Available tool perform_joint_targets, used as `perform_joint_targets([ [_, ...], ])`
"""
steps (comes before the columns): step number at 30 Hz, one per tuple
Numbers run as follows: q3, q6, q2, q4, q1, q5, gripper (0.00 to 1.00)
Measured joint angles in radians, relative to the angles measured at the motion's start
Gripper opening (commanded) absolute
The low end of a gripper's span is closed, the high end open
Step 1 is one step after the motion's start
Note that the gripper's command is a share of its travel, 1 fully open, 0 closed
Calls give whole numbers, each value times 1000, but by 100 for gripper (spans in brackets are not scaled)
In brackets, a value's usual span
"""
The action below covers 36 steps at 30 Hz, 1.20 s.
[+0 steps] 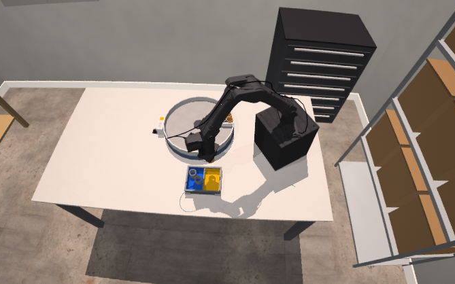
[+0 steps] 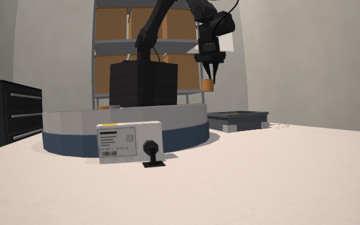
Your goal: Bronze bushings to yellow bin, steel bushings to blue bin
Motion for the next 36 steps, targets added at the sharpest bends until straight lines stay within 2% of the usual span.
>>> perform_joint_targets([
  [5,112,48,53,-48,72,4,0],
  [18,265,101,132,-154,129,18,0],
  [26,298,112,138,-181,140,19,0],
  [36,300,113,140,-192,140,20,0],
])
